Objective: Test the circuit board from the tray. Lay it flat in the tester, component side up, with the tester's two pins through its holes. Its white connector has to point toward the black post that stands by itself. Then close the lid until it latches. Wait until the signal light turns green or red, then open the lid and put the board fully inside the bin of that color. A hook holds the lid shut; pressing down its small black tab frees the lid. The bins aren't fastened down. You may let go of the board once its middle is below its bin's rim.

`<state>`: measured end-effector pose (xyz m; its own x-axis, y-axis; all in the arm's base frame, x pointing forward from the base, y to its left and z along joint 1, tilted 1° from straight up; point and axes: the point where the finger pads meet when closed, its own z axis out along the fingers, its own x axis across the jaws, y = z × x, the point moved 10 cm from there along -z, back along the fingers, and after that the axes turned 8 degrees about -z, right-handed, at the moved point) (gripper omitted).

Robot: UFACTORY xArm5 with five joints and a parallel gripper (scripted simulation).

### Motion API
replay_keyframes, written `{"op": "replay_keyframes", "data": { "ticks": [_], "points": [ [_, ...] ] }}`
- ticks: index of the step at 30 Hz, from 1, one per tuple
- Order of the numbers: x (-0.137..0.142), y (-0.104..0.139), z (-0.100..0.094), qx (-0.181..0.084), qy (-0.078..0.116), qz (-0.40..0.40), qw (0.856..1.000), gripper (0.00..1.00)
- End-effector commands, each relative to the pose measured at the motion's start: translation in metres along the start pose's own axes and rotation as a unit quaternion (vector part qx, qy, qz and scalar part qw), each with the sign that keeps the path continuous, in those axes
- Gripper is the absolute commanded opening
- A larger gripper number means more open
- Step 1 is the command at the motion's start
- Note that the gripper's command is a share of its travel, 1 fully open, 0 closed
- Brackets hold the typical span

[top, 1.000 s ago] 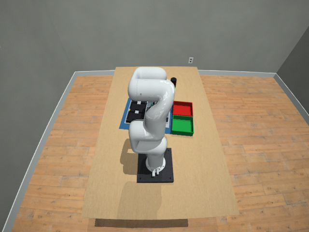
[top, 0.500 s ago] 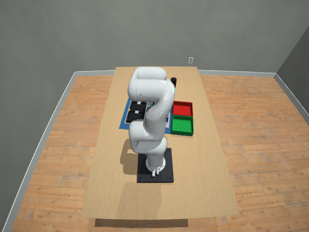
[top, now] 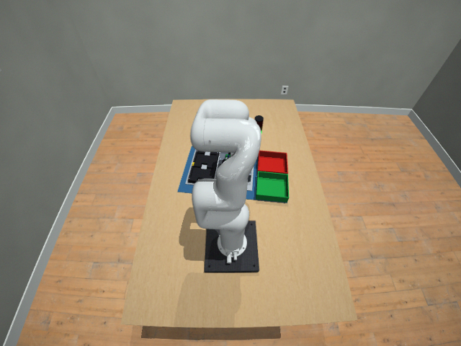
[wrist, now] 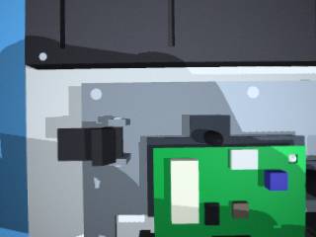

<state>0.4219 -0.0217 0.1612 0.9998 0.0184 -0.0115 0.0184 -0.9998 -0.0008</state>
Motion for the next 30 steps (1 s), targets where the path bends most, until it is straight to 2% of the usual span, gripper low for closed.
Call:
{"op": "replay_keyframes", "data": {
  "ticks": [1,30],
  "points": [
    [0.0012,0.0001,-0.0028,0.000,0.002,0.000,1.000,0.79],
    [0.0011,0.0002,-0.0091,0.000,0.002,0.000,1.000,0.79]
  ]
}}
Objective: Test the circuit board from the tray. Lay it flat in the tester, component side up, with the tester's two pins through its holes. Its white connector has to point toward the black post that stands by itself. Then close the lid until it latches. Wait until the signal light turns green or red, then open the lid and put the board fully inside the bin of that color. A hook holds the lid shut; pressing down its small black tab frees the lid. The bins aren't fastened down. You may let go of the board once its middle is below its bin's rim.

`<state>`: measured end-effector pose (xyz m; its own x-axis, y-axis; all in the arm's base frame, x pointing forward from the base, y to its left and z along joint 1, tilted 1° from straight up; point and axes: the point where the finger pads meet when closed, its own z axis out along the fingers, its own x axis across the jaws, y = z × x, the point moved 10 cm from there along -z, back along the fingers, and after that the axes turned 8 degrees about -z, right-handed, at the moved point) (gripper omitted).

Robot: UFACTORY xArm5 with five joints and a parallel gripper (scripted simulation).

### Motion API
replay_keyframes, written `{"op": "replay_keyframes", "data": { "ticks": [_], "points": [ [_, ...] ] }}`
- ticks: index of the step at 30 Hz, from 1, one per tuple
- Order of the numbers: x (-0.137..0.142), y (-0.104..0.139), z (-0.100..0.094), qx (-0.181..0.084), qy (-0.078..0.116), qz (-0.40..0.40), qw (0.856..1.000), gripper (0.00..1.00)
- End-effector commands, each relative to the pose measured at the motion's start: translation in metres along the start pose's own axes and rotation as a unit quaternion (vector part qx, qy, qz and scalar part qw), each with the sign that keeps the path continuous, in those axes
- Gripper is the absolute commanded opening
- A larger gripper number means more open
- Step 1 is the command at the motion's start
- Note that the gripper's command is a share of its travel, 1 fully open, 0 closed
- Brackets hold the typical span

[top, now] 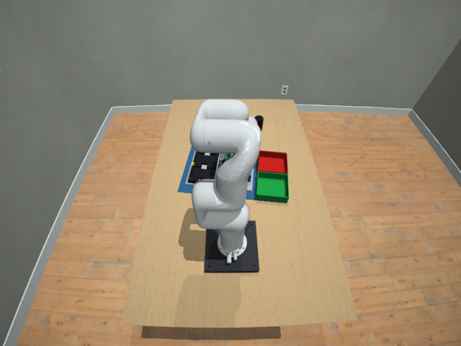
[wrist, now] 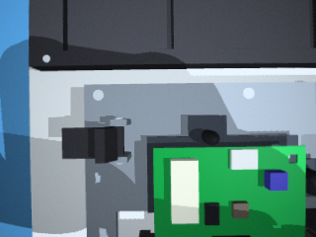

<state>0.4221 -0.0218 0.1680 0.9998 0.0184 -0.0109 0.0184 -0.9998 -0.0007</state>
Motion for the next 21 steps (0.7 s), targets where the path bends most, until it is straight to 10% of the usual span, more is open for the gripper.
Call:
{"op": "replay_keyframes", "data": {
  "ticks": [1,21],
  "points": [
    [0.0010,0.0001,-0.0026,0.000,0.002,0.000,1.000,0.79],
    [0.0010,0.0001,-0.0066,0.000,0.002,0.000,1.000,0.79]
  ]
}}
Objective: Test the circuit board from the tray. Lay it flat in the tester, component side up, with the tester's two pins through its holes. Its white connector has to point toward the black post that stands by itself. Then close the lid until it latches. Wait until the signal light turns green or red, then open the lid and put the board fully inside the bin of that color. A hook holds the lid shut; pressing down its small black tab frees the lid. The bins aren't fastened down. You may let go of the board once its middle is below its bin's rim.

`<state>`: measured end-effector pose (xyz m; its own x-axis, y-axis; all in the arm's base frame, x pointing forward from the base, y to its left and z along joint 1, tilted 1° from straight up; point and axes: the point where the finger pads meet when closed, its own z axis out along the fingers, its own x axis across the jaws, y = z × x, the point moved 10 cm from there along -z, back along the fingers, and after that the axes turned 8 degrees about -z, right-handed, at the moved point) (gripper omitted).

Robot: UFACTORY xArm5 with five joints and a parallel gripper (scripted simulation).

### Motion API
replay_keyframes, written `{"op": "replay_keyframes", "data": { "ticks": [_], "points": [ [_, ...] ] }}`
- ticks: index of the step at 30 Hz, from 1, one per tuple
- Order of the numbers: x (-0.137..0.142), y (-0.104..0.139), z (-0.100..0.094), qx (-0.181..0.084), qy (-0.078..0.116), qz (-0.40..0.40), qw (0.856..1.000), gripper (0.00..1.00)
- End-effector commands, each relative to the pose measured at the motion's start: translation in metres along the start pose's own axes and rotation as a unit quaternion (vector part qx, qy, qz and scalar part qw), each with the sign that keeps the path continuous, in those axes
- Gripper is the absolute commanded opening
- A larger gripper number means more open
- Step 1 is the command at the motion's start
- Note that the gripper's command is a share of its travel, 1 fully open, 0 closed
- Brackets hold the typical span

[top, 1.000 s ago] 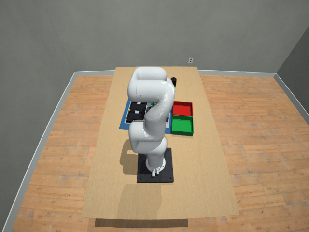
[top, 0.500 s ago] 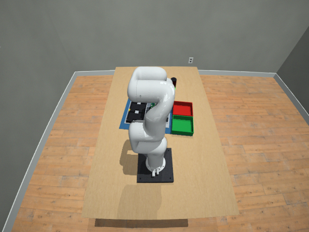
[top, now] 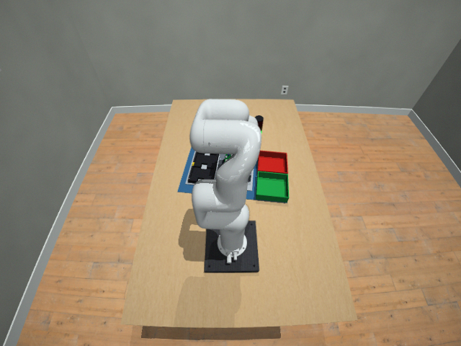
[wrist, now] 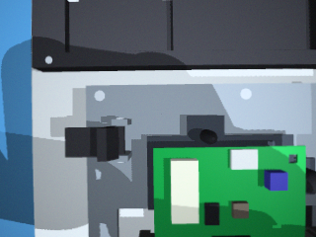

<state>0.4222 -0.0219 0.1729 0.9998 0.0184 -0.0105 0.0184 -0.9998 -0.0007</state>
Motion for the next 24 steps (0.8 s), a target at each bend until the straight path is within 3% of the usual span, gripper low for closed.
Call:
{"op": "replay_keyframes", "data": {
  "ticks": [1,15,24],
  "points": [
    [0.001,0.000,-0.002,0.000,0.002,0.000,1.000,0.79],
    [0.001,0.000,-0.007,0.000,0.002,0.000,1.000,0.79],
    [0.001,0.000,-0.031,0.000,0.002,0.000,1.000,0.79]
  ]
}}
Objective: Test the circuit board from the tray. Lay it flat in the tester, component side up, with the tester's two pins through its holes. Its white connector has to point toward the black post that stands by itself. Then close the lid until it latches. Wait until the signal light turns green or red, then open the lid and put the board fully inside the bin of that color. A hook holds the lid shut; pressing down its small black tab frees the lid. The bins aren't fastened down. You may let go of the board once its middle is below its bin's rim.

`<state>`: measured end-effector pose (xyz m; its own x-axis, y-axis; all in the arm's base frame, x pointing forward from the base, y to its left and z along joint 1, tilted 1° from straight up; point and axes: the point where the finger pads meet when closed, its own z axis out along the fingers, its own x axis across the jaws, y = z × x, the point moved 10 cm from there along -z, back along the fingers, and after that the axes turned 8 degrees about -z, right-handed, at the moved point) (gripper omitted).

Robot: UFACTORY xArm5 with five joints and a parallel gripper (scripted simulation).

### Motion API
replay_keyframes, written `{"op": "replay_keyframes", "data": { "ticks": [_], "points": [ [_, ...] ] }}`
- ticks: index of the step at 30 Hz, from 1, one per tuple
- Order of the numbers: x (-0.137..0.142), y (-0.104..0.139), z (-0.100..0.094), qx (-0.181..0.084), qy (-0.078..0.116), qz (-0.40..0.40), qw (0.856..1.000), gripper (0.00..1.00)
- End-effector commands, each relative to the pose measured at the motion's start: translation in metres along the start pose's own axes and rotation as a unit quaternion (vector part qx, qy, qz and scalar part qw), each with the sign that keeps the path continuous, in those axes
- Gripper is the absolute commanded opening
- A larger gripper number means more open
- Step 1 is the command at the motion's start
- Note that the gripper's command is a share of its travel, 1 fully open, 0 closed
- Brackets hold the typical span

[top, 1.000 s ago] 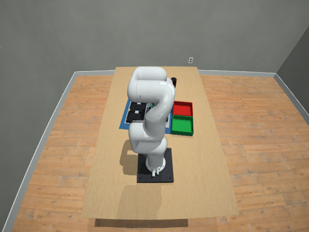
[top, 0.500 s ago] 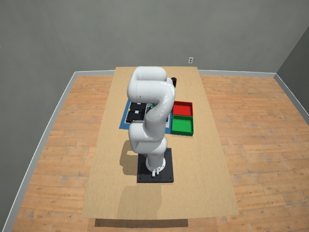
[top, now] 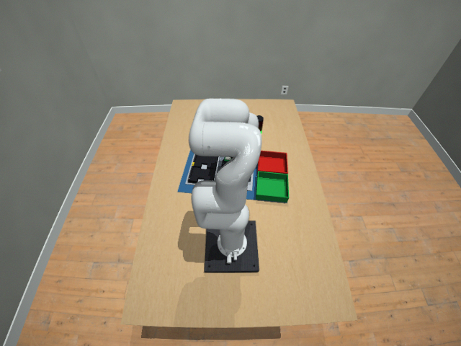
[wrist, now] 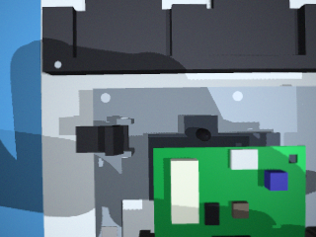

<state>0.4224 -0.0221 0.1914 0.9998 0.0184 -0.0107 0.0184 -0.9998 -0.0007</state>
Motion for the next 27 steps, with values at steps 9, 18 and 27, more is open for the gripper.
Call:
{"op": "replay_keyframes", "data": {
  "ticks": [9,18,27],
  "points": [
    [0.001,0.000,-0.041,0.000,0.002,0.000,1.000,0.79],
    [0.001,0.001,-0.063,0.000,0.002,0.000,1.000,0.79],
    [0.001,0.001,-0.065,0.000,0.002,0.000,1.000,0.79]
  ]
}}
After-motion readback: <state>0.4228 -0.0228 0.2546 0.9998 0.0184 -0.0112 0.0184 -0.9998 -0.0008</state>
